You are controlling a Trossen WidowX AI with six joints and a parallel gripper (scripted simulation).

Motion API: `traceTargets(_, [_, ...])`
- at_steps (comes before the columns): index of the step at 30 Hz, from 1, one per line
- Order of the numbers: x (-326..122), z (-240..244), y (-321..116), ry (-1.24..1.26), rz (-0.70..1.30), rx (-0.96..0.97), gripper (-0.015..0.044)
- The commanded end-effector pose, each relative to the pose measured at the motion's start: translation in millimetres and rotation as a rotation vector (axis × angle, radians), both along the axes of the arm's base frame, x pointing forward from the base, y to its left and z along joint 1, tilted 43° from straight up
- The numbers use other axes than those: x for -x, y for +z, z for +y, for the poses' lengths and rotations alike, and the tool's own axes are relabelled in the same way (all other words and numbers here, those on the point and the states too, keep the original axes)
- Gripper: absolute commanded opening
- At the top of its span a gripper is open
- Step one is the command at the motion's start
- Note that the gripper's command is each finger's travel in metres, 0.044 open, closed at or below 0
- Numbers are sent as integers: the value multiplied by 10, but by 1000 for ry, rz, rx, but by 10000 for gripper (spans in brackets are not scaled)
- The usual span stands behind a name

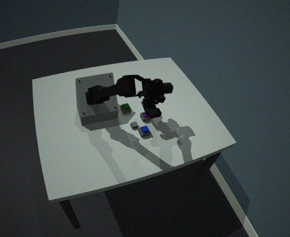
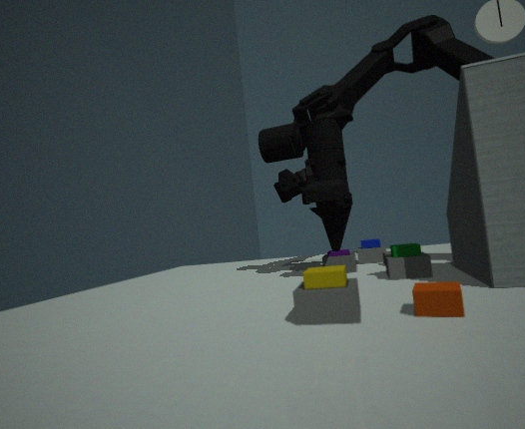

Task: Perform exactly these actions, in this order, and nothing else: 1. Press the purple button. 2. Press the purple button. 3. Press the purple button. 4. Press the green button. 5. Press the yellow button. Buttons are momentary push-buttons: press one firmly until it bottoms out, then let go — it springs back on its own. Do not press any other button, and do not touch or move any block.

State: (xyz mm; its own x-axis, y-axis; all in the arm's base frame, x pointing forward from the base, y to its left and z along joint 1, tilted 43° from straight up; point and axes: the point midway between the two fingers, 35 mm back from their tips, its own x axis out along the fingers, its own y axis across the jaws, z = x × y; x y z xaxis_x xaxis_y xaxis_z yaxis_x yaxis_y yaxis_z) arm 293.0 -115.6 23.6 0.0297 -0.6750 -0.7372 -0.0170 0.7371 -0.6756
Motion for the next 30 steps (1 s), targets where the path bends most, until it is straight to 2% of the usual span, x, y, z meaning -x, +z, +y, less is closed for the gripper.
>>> traceTargets(1, [29,-8,-16,1,12,2,20])
traceTargets(8, [29,-8,-16,1,12,2,20])
traceTargets(13, [35,224,234,1,12,1,20])
traceTargets(30, [26,98,94,1,12,1,20])
